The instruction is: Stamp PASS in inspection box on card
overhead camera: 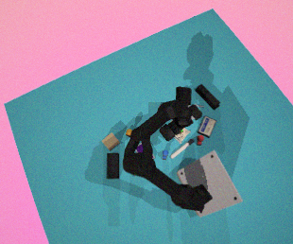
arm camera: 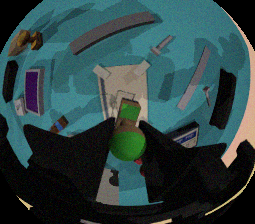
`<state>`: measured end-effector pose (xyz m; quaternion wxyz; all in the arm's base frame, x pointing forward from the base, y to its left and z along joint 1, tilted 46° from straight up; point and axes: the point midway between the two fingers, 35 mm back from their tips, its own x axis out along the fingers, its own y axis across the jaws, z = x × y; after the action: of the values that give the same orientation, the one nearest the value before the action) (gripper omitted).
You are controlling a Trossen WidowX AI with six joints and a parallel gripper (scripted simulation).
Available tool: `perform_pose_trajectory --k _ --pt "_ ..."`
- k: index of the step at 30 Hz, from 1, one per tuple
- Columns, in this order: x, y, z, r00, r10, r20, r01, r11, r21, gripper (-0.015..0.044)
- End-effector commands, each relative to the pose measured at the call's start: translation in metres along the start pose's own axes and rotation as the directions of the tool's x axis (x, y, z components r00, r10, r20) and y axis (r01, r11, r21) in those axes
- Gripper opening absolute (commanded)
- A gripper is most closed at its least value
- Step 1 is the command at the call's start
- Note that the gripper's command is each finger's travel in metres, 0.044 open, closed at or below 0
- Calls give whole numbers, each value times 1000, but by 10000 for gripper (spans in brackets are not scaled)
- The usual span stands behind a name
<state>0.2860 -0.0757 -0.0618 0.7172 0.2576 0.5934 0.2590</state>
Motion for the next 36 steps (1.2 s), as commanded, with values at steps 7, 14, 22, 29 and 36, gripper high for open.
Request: perform_pose_trajectory --k 7,14,22,29,36 --pt "9 2 -2 1000 7 0 -7 1000 8 0" --pt "14 2 -2 1000 8 1 -8 1000 8 0" --pt "19 3 -2 1000 8 2 -8 1000 8 0" --pt "23 3 -3 1000 9 3 -9 1000 8 0" --pt "28 4 -3 1000 9 4 -9 1000 8 0"
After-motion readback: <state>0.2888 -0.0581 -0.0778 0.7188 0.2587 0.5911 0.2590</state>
